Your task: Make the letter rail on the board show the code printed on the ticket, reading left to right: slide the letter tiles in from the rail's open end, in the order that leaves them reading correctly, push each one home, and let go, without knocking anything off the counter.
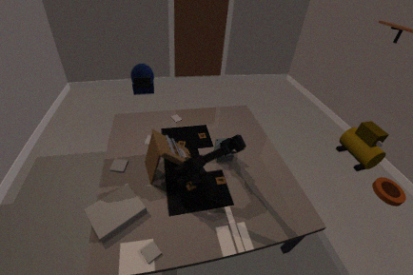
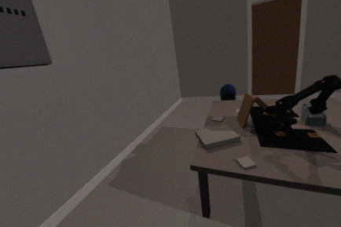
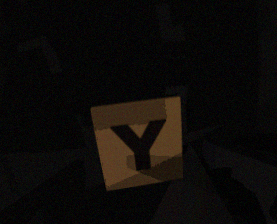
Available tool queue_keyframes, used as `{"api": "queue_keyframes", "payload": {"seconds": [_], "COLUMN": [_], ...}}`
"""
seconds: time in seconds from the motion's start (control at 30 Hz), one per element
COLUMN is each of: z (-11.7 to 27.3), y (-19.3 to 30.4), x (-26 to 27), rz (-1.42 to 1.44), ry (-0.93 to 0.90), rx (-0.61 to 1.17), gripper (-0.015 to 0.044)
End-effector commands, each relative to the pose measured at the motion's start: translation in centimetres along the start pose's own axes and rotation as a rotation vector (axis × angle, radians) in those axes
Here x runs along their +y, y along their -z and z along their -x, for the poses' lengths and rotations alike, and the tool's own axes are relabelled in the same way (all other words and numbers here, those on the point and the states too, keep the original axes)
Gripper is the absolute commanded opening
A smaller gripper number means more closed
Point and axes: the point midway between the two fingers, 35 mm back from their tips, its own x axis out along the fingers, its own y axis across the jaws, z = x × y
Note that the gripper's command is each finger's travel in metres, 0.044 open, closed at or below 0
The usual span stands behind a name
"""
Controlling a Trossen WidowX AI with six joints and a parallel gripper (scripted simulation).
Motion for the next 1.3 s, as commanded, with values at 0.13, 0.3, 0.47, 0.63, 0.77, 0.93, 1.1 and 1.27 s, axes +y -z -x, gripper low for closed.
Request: {"api": "queue_keyframes", "payload": {"seconds": [0.13, 0.3, 0.47, 0.63, 0.77, 0.93, 1.1, 1.27], "z": [-1.1, -1.8, -1.8, -1.8, -1.8, -1.8, -1.8, -1.6], "y": [0.1, 0.1, 0.1, 0.1, 0.1, 0.1, 0.1, 0.0], "x": [0.0, 0.0, 0.0, 0.0, 0.0, 0.0, 0.0, 0.0], "rz": [-0.004, -0.004, -0.004, -0.004, -0.004, -0.004, -0.004, -0.004], "ry": [-0.001, -0.001, -0.001, -0.001, -0.001, -0.001, -0.001, -0.001], "rx": [0.004, 0.004, 0.004, 0.004, 0.004, 0.004, 0.004, 0.004], "gripper": [0.034, 0.034, 0.034, 0.034, 0.034, 0.0268, 0.0234, 0.0162]}}
